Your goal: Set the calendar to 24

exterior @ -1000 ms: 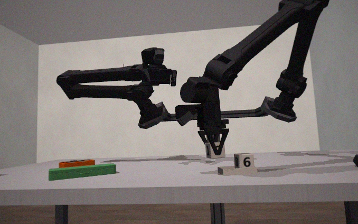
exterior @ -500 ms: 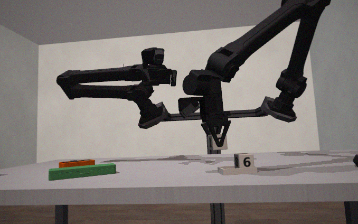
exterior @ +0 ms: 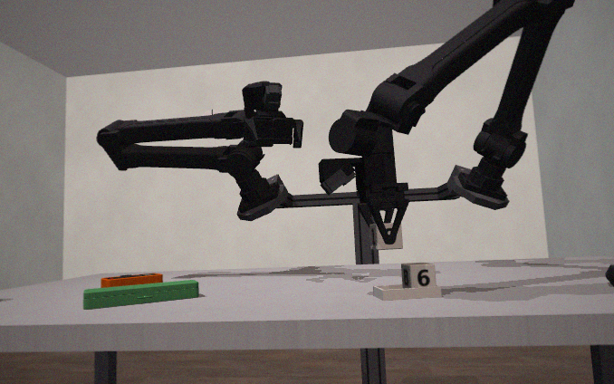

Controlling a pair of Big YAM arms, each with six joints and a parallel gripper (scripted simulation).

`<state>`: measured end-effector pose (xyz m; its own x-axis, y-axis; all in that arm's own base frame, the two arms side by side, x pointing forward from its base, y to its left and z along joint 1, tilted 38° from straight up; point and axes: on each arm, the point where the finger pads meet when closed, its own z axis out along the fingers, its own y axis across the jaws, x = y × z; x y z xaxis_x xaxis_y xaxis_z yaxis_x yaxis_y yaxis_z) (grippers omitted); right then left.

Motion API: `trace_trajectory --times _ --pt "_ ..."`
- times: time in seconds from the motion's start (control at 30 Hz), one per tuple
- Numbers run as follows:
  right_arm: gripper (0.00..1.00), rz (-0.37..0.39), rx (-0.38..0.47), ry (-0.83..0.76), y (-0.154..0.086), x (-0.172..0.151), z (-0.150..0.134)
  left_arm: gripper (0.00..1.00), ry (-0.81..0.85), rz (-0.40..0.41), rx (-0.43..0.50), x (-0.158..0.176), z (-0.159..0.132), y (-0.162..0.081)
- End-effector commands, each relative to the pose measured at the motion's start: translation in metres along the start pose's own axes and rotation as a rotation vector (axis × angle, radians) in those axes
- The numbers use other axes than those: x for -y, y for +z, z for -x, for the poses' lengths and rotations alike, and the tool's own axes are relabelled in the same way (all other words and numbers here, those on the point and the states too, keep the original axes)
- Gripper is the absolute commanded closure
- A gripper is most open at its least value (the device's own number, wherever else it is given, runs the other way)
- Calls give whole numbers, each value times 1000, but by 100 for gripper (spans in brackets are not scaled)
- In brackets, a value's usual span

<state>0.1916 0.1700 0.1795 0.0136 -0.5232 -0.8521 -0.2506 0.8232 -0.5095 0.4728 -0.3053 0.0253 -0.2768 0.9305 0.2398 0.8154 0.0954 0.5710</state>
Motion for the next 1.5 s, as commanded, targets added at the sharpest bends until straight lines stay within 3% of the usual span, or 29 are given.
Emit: trace_trajectory --times 0.0,0.17,0.47,0.53,1.0,1.17,1.47 --pt "0 -1 1 4 0 1 3 60 3 -4 -6 -3 -1 15" --pt "0 -1 1 4 0 1 3 60 25 -2 3 6 5 16" --pt "0 -1 1 4 0 1 3 60 11 -9 -12 2 -4 46" --pt "0 -1 1 4 0 1 3 60 22 0 5 5 6 42" --pt "0 -1 1 4 0 1 3 60 -4 7 11 -3 4 41" --pt "0 -1 1 4 0 1 3 60 -16 -1 -1 -5 -13 59" --pt "0 -1 1 4 0 1 3 60 -7 10 15 -5 -2 50"
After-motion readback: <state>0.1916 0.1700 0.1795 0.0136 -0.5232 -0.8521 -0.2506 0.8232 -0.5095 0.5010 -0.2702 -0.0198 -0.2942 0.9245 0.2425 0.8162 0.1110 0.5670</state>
